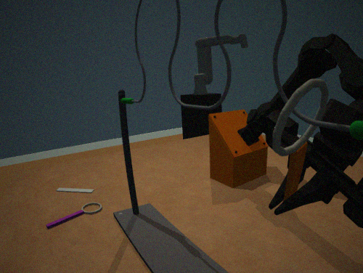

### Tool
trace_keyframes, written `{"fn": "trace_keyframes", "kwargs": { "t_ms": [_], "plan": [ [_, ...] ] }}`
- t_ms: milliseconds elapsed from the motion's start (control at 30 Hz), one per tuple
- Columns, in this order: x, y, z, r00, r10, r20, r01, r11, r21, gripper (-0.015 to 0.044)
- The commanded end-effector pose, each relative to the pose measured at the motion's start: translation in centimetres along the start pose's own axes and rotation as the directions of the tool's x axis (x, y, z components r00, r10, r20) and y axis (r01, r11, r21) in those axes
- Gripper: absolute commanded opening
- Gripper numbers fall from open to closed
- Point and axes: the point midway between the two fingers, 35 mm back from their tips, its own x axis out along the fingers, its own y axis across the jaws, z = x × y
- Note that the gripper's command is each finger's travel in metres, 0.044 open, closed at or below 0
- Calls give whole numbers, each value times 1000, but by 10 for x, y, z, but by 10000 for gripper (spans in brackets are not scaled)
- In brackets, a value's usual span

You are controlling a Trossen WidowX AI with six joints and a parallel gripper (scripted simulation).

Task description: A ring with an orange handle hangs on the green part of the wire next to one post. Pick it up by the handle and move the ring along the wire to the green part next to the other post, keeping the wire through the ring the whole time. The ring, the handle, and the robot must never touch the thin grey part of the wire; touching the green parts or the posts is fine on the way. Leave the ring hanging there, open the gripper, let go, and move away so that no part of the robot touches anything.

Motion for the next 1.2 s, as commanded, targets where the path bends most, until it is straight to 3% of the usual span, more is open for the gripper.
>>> {"fn": "trace_keyframes", "kwargs": {
  "t_ms": [0,567,1167],
  "plan": [
    [0,-17,1,999,-55,4,55,995,-83,-150],
    [-9,-73,16,969,-241,54,241,876,-417,-150],
    [-31,-121,53,898,-403,176,400,580,-710,-150]
  ]
}}
